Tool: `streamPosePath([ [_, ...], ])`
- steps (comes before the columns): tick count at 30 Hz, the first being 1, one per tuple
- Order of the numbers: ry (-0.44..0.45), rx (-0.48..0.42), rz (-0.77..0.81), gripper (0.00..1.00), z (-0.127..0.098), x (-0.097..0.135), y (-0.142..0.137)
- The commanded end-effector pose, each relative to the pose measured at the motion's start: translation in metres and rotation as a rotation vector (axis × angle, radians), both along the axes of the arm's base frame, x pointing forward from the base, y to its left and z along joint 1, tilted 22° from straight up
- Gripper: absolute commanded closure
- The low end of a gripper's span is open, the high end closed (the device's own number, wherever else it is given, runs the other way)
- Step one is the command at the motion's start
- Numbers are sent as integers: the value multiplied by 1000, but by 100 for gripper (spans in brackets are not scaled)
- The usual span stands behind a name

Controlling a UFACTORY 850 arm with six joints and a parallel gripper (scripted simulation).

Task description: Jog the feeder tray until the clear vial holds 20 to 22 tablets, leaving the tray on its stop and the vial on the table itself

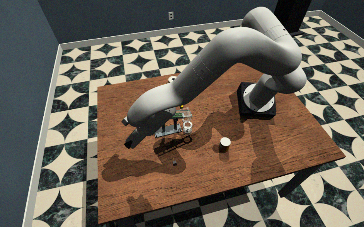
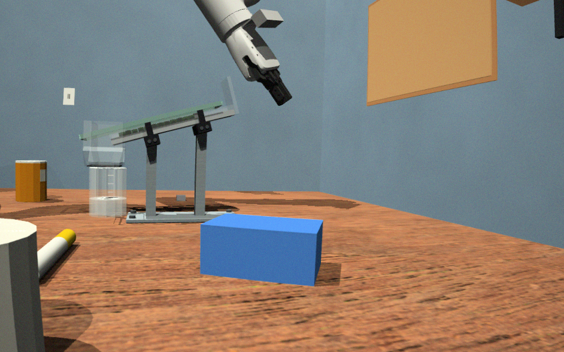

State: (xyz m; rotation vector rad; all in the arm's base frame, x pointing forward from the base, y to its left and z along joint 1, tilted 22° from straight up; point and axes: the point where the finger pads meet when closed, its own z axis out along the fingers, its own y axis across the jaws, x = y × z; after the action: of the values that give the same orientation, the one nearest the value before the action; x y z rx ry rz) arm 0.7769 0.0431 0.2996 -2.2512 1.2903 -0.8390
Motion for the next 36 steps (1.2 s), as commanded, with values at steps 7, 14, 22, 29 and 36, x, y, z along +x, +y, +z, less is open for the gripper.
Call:
streamPosePath([
  [7,82,16,-163,100,-17,-47,5],
  [14,82,16,-163,100,-17,-47,5],
  [22,82,16,-163,100,-17,-47,5],
  [29,131,19,-238,100,-26,-73,7],
  [36,181,20,-310,100,-36,-101,9],
])
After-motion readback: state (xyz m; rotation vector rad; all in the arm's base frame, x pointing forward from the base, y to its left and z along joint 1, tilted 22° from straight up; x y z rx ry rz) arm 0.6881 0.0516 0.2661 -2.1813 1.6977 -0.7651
